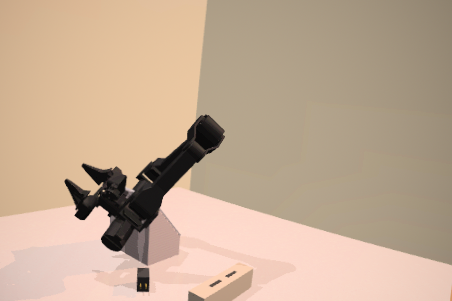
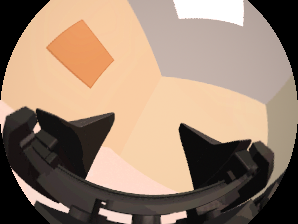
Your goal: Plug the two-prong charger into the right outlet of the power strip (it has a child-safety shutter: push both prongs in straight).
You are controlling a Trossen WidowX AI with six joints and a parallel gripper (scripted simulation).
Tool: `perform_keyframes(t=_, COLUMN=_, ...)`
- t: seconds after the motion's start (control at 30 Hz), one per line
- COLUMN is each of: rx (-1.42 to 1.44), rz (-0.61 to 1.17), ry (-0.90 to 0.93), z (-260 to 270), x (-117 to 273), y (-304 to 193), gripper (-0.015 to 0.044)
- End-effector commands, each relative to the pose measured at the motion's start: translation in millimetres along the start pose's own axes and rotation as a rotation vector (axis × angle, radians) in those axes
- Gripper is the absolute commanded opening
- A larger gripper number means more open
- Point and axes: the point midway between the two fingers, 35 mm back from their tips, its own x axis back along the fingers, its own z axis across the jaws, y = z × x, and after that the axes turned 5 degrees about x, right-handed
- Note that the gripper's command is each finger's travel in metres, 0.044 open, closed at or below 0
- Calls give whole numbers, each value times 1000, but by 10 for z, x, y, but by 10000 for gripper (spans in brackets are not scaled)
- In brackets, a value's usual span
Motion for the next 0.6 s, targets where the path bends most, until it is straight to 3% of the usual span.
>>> perform_keyframes(t=0.0, rx=3, rz=4, ry=0, z=1, x=0, y=-4, gripper=426)
perform_keyframes(t=0.57, rx=292, rz=425, ry=64, z=131, x=136, y=-371, gripper=440)
